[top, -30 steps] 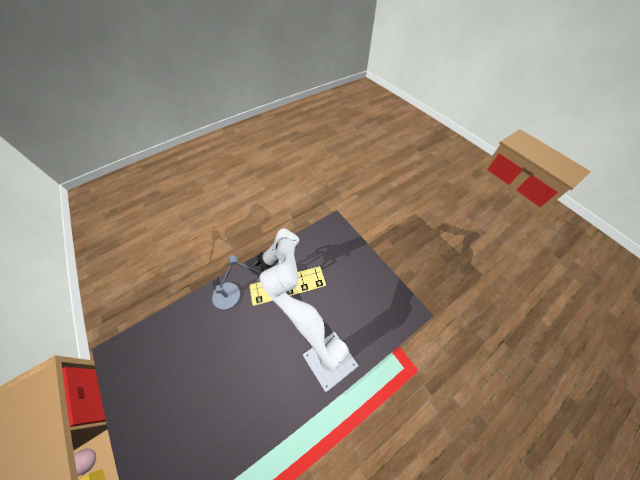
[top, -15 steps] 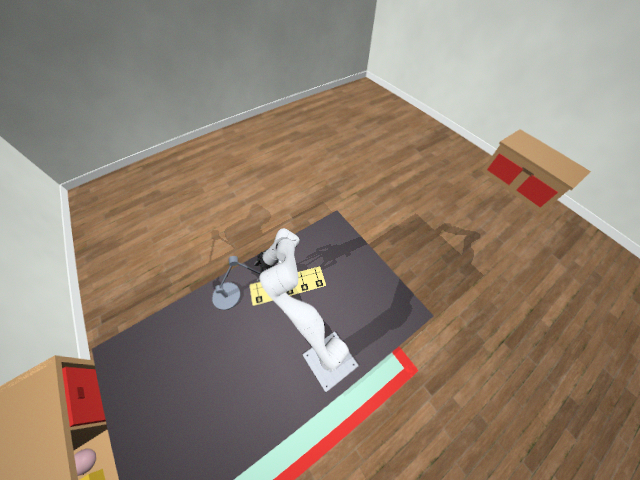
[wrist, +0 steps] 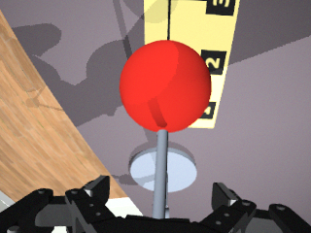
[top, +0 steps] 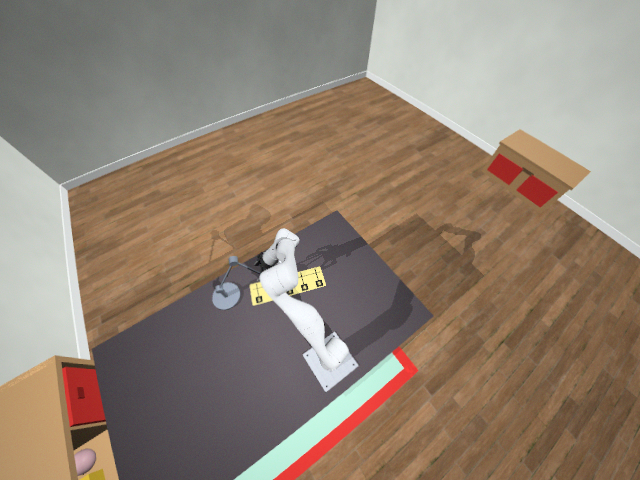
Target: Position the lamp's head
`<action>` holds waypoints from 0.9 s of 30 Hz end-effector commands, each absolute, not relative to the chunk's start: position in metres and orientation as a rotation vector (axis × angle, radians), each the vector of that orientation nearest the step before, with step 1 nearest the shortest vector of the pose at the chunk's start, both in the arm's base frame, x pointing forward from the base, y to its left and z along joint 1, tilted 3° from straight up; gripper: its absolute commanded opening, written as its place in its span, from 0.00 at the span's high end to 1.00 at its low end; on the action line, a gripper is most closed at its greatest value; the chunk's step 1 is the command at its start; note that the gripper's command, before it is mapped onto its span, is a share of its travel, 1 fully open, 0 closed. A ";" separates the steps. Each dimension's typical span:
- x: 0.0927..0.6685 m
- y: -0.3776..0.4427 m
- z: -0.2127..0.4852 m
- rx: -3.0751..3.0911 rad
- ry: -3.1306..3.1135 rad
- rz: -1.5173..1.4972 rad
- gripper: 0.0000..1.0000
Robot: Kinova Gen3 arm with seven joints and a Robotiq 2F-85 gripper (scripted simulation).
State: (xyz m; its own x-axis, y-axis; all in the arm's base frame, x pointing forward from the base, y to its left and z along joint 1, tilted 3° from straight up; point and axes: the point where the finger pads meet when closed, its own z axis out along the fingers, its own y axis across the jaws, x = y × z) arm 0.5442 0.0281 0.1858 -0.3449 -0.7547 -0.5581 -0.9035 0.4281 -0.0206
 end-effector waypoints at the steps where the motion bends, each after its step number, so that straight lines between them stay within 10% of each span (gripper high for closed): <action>1: 0.545 0.028 0.187 -1.398 2.192 0.400 0.00; 27: 0.537 0.013 0.212 -1.398 2.192 0.400 0.00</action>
State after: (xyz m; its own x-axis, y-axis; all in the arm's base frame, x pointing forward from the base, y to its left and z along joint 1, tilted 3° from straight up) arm 0.5355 0.0183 0.2004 -0.3487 -0.7564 -0.5535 -0.9058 0.4236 -0.0083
